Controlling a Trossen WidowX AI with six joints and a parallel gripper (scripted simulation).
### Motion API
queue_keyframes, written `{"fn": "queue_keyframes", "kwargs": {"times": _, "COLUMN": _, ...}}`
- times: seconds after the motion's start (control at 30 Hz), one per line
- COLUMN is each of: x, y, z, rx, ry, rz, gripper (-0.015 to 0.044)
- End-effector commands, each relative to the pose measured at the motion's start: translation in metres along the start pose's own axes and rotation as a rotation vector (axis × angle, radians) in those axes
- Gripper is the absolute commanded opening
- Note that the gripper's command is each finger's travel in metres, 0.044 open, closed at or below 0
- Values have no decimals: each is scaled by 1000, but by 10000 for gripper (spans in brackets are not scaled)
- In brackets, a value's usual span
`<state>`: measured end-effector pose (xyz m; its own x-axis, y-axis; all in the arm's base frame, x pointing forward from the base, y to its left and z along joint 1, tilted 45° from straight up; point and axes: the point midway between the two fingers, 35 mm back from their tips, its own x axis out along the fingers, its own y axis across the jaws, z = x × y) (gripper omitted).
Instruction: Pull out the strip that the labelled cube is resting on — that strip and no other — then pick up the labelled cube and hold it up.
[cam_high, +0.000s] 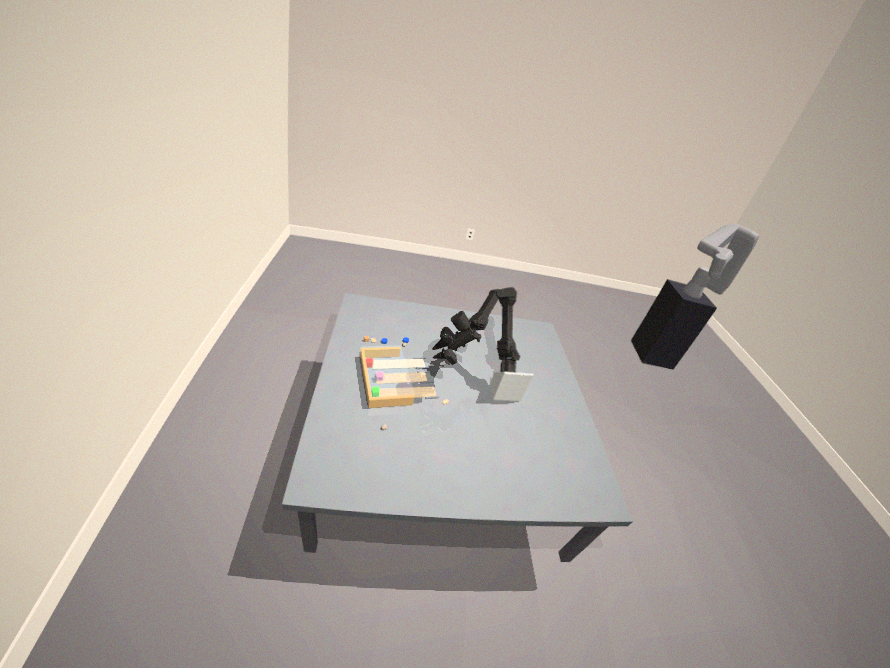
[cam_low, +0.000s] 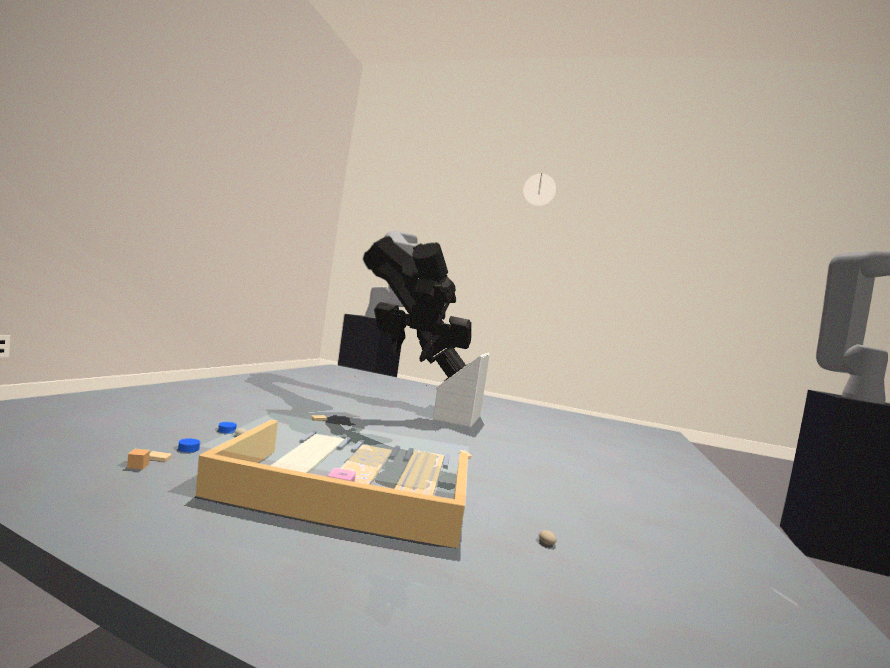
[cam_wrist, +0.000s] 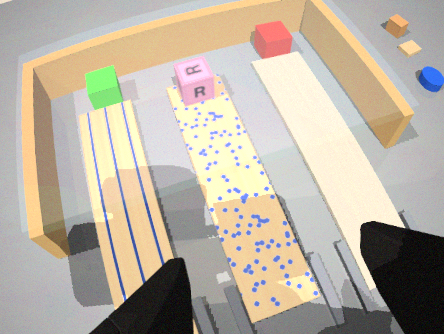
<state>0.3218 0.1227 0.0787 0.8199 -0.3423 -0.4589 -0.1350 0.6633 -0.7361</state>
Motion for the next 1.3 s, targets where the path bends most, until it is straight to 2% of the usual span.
{"fn": "queue_keyframes", "kwargs": {"times": 0.0, "x": 23, "y": 0, "z": 5, "rx": -31, "ry": 127, "rz": 18, "gripper": 164}}
{"fn": "queue_keyframes", "kwargs": {"times": 0.2, "x": 63, "y": -6, "z": -1, "rx": -93, "ry": 386, "rz": 55, "gripper": 6}}
{"fn": "queue_keyframes", "kwargs": {"times": 0.23, "x": 68, "y": -8, "z": -3, "rx": -102, "ry": 430, "rz": 62, "gripper": 0}}
{"fn": "queue_keyframes", "kwargs": {"times": 0.5, "x": 102, "y": -24, "z": -29, "rx": -149, "ry": 770, "rz": 112, "gripper": 0}}
{"fn": "queue_keyframes", "kwargs": {"times": 1.27, "x": 123, "y": -22, "z": -47, "rx": -150, "ry": 778, "rz": 113, "gripper": 0}}
